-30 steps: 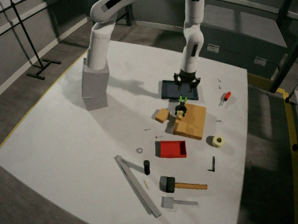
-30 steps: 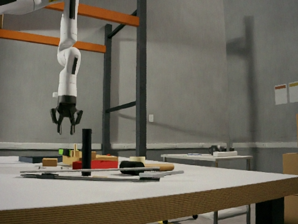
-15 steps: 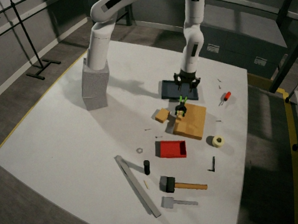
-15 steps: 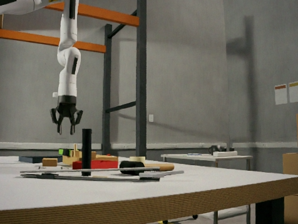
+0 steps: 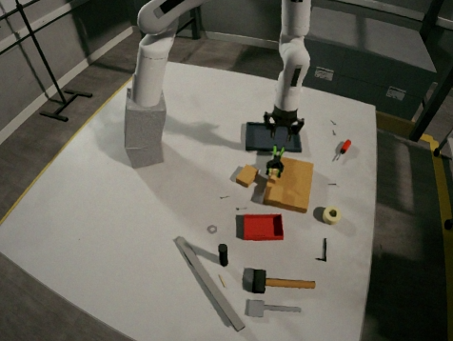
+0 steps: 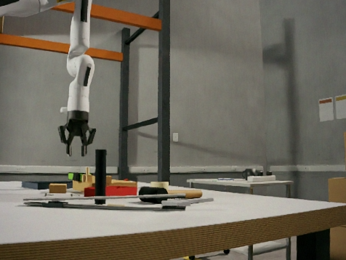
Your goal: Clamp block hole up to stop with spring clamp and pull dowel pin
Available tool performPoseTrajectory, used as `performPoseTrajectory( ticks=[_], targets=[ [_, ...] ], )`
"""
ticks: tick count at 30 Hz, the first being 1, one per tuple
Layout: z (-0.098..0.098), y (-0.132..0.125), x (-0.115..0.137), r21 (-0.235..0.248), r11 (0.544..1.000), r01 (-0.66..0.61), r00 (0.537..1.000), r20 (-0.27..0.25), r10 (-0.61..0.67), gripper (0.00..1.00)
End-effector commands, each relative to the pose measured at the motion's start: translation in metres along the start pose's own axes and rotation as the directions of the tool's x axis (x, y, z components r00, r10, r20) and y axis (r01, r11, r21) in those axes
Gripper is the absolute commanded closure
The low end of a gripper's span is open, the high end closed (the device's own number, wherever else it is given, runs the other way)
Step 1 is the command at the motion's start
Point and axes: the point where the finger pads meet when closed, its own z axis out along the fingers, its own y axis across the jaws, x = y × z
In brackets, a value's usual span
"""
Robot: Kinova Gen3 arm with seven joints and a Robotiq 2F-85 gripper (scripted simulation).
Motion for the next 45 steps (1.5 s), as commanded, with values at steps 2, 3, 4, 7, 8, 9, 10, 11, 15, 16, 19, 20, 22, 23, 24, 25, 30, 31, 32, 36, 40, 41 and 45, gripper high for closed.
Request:
performPoseTrajectory(
  ticks=[2, 3, 4, 7, 8, 9, 10, 11, 15, 16, 19, 20, 22, 23, 24, 25, 30, 31, 32, 36, 40, 41, 45],
  targets=[
    [0.000, 0.000, -0.001, 0.002, 1.000, 0.029, 1.000, -0.001, -0.029, 0.46],
    [0.000, -0.001, -0.002, 0.003, 0.999, 0.037, 0.999, -0.001, -0.037, 0.46],
    [0.000, -0.001, -0.002, 0.004, 0.999, 0.045, 0.999, -0.002, -0.045, 0.46],
    [0.000, -0.001, -0.003, 0.006, 0.998, 0.063, 0.998, -0.003, -0.063, 0.46],
    [0.000, -0.001, -0.003, 0.006, 0.998, 0.063, 0.998, -0.003, -0.063, 0.46],
    [0.000, -0.002, -0.004, 0.007, 0.997, 0.073, 0.997, -0.003, -0.073, 0.46],
    [0.000, -0.002, -0.005, 0.008, 0.996, 0.084, 0.996, -0.004, -0.084, 0.46],
    [0.000, -0.002, -0.005, 0.009, 0.995, 0.095, 0.995, -0.004, -0.095, 0.46],
    [0.000, -0.004, -0.008, 0.013, 0.989, 0.144, 0.990, -0.007, -0.144, 0.46],
    [0.000, -0.004, -0.009, 0.015, 0.987, 0.158, 0.987, -0.008, -0.158, 0.46],
    [0.001, -0.005, -0.011, 0.018, 0.979, 0.202, 0.979, -0.010, -0.202, 0.46],
    [0.001, -0.006, -0.012, 0.019, 0.976, 0.218, 0.976, -0.011, -0.217, 0.46],
    [0.001, -0.007, -0.014, 0.021, 0.968, 0.250, 0.968, -0.014, -0.250, 0.46],
    [0.001, -0.007, -0.015, 0.022, 0.964, 0.267, 0.964, -0.015, -0.266, 0.46],
    [0.001, -0.007, -0.015, 0.022, 0.964, 0.267, 0.964, -0.015, -0.266, 0.46],
    [0.001, -0.007, -0.015, 0.022, 0.964, 0.267, 0.964, -0.015, -0.266, 0.46],
    [0.001, -0.009, -0.021, 0.026, 0.934, 0.355, 0.935, -0.021, -0.355, 0.46],
    [0.001, -0.009, -0.022, 0.027, 0.927, 0.374, 0.928, -0.023, -0.373, 0.46],
    [0.001, -0.010, -0.023, 0.027, 0.919, 0.392, 0.920, -0.024, -0.392, 0.46],
    [0.001, -0.011, -0.028, 0.028, 0.883, 0.468, 0.884, -0.030, -0.467, 0.46],
    [0.000, -0.012, -0.034, 0.028, 0.839, 0.543, 0.839, -0.035, -0.543, 0.46],
    [0.000, -0.012, -0.034, 0.028, 0.839, 0.543, 0.839, -0.035, -0.543, 0.46],
    [0.000, -0.012, -0.038, 0.026, 0.800, 0.599, 0.801, -0.039, -0.598, 0.46]
  ],
)
